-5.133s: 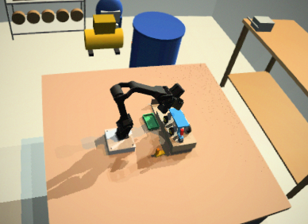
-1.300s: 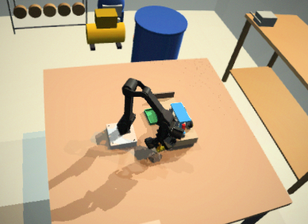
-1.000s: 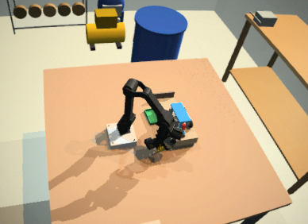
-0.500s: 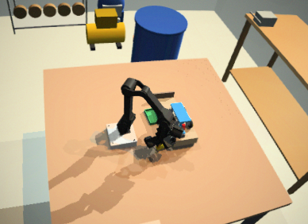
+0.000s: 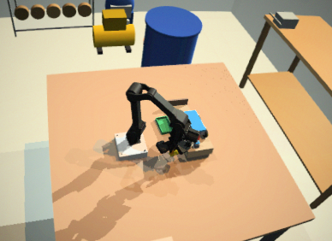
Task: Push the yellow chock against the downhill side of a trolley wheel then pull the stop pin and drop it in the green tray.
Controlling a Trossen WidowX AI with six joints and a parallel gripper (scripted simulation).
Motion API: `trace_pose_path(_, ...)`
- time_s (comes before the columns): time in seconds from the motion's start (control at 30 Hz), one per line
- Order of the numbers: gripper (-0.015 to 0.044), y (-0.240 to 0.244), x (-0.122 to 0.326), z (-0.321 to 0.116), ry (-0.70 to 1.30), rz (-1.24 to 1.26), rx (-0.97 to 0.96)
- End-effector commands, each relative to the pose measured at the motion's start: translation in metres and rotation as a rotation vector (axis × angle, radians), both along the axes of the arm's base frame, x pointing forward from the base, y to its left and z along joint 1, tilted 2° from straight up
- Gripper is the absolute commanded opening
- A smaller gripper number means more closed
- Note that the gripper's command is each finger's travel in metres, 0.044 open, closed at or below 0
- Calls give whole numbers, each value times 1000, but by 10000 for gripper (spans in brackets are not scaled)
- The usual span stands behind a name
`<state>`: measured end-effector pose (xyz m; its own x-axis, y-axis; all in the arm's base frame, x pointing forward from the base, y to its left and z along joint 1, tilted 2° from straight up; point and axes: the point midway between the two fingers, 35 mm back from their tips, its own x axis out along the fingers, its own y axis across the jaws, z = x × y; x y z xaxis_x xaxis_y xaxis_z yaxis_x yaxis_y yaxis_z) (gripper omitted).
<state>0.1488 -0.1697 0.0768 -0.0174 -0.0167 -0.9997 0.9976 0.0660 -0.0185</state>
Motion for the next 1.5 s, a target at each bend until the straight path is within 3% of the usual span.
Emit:
trace_pose_path(0.0, 0, -1, 1, 15, -4, -6, -10)
trace_pose_path(0.87, 0, -4, 4, 87, -4, -6, -10)
trace_pose_path(1.1, 0, -4, 4, 89, -4, 0, -10)
trace_pose_path(1.47, 0, -4, 4, 89, 5, 343, -4)
